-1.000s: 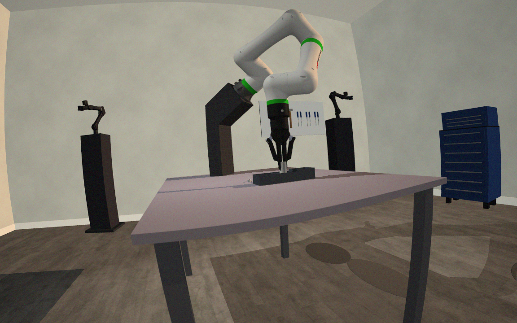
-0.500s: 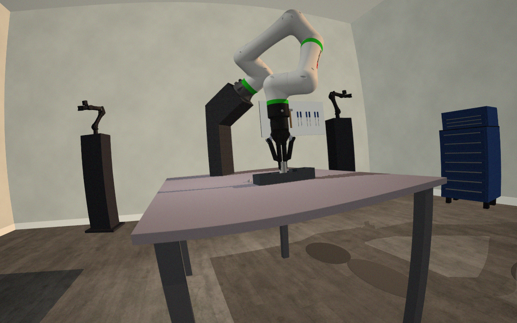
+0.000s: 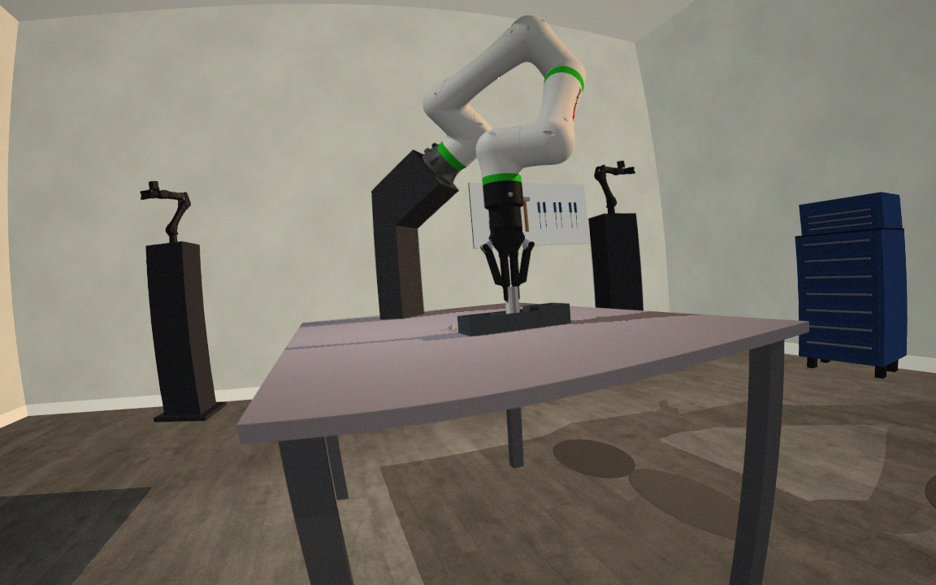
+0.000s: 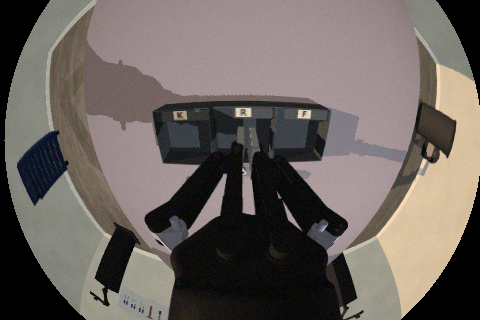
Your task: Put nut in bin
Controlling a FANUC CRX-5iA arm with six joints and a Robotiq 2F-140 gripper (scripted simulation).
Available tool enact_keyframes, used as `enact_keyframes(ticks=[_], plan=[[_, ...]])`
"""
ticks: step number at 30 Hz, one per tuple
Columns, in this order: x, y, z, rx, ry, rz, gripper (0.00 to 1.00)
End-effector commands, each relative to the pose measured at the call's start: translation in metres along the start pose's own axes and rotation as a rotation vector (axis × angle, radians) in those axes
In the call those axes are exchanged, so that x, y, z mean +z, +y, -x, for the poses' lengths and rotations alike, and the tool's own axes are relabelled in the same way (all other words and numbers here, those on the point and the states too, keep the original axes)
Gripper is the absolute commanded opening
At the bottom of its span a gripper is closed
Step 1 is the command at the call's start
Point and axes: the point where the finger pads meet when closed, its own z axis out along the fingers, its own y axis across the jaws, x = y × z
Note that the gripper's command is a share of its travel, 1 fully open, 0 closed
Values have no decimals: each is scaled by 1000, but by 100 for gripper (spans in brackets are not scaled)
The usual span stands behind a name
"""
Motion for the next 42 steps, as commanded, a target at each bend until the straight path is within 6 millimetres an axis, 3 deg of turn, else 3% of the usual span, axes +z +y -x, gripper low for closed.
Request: enact_keyframes(ticks=[1, 8, 18, 22, 42], plan=[[-5, 0, 0, 0, 0, 0, 5], [-14, 0, 0, 0, 0, 0, 5], [-45, 0, 0, 0, 0, 0, 5], [-45, 0, 0, 0, 0, 0, 5], [-45, -83, 9, 0, 0, 0, 5]])
